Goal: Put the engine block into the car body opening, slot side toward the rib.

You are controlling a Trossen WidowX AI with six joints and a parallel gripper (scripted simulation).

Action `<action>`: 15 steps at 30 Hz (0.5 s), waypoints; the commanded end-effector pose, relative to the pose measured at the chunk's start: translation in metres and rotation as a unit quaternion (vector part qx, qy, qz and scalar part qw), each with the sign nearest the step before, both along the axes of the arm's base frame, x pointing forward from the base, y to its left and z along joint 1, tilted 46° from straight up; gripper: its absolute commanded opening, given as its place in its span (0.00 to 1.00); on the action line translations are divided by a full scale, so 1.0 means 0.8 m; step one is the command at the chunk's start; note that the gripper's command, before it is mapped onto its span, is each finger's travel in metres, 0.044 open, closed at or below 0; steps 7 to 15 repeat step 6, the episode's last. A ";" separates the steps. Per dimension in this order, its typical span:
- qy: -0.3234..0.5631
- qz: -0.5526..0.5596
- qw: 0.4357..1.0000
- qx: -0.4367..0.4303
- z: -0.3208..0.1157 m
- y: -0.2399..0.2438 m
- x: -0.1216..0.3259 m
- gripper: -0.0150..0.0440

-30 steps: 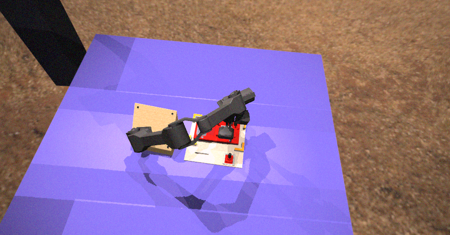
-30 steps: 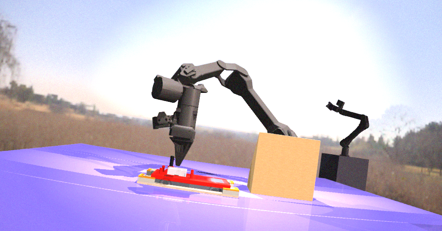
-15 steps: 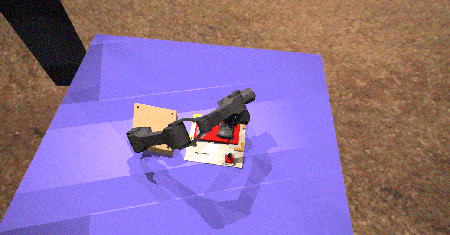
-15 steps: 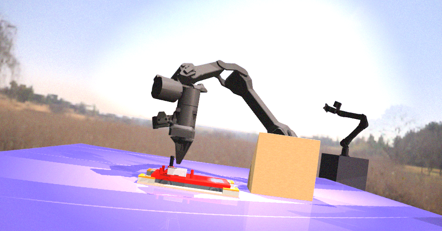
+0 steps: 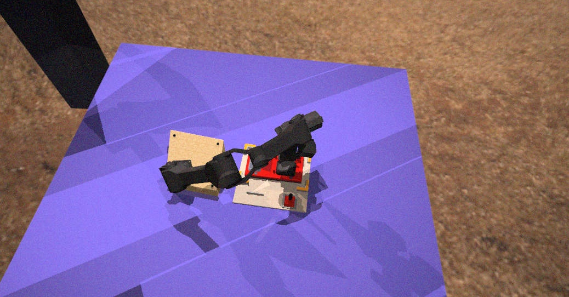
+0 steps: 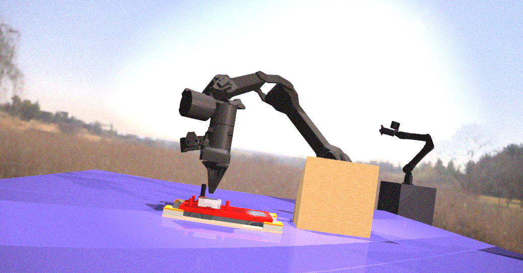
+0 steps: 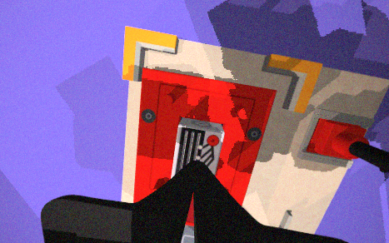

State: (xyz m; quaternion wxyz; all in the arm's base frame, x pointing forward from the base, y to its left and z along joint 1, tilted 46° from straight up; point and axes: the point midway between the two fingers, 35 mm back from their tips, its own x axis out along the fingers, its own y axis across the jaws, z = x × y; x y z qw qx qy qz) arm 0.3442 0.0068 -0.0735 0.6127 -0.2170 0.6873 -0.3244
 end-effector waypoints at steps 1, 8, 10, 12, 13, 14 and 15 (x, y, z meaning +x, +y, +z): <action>-0.001 -0.003 1.000 0.002 0.000 0.001 0.000 0.25; -0.001 -0.003 1.000 0.002 0.000 0.001 0.000 0.39; -0.001 -0.003 1.000 0.002 0.000 0.001 0.000 0.39; -0.001 -0.003 1.000 0.002 0.000 0.001 0.000 0.39; -0.001 -0.003 1.000 0.002 0.000 0.001 0.000 0.39; -0.001 -0.003 1.000 0.002 0.000 0.001 0.000 0.39; -0.001 -0.003 1.000 0.002 0.000 0.001 0.000 0.39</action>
